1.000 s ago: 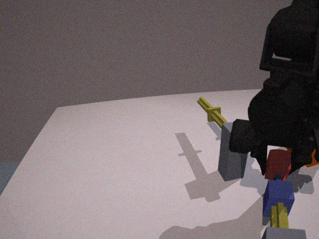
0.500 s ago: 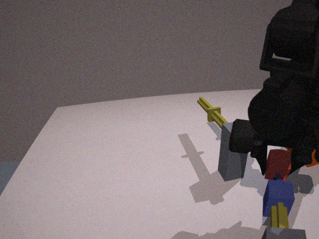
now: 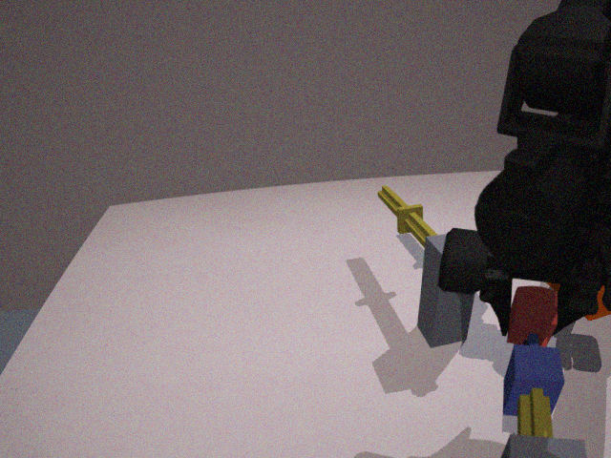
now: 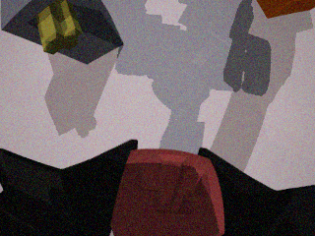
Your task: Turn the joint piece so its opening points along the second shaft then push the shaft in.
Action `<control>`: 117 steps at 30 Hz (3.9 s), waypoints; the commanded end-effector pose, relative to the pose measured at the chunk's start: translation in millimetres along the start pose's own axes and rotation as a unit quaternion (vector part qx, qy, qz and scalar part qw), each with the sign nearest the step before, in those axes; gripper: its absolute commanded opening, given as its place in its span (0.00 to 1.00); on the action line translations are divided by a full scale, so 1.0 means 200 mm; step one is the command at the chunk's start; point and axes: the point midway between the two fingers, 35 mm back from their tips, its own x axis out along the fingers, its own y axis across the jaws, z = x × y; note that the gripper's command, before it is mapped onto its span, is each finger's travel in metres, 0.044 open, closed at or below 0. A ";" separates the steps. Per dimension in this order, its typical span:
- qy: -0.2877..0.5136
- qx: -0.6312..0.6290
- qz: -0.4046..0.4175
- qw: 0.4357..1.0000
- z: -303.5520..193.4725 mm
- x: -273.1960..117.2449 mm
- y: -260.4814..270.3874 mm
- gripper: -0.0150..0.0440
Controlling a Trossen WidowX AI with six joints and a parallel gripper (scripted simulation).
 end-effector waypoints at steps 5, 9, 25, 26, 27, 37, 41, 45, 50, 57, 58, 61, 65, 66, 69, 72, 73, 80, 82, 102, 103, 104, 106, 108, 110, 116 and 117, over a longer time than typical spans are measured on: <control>-0.001 0.000 0.000 1.000 0.00 0.00 0.00 0.56; -0.001 0.000 0.000 1.000 0.00 0.00 0.00 0.56; 0.000 0.000 0.000 1.000 0.00 0.00 0.00 0.50; 0.000 0.000 0.000 1.000 0.00 0.00 0.00 0.50; 0.000 0.000 0.000 1.000 0.00 0.00 0.00 0.50; 0.000 0.000 0.000 1.000 0.00 0.00 0.00 0.25; 0.012 -0.016 0.003 1.000 0.00 0.01 0.01 0.25; 0.036 -0.048 0.009 0.998 0.00 0.01 0.02 0.25; 0.058 -0.080 0.014 0.995 0.00 0.02 0.04 0.25; 0.089 -0.124 0.017 0.988 -0.01 0.04 0.06 0.25; 0.094 -0.130 0.017 0.987 -0.01 0.04 0.07 0.25; 0.107 -0.149 0.017 0.983 -0.01 0.05 0.07 0.25; 0.125 -0.174 0.015 0.977 -0.02 0.06 0.09 0.25; 0.129 -0.180 0.015 0.975 -0.02 0.06 0.09 0.25; 0.142 -0.198 0.013 0.970 -0.02 0.06 0.10 0.25; 0.155 -0.216 0.010 0.964 -0.03 0.07 0.11 0.25; 0.160 -0.221 0.009 0.962 -0.03 0.07 0.11 0.25; 0.193 -0.261 0.000 0.946 -0.04 0.09 0.13 0.25; 0.198 -0.267 -0.001 0.943 -0.04 0.09 0.13 0.25; 0.197 -0.266 -0.004 0.943 -0.04 0.09 0.13 0.25; 0.197 -0.266 -0.004 0.943 -0.04 0.09 0.13 0.30; 0.197 -0.266 -0.004 0.943 -0.04 0.09 0.13 0.34; 0.197 -0.266 -0.004 0.943 -0.04 0.09 0.13 0.43; 0.197 -0.266 -0.004 0.943 -0.04 0.09 0.13 0.50; 0.197 -0.266 -0.004 0.943 -0.04 0.09 0.13 0.50; 0.197 -0.266 -0.004 0.943 -0.04 0.09 0.13 0.77; 0.197 -0.266 -0.004 0.943 -0.04 0.09 0.13 0.81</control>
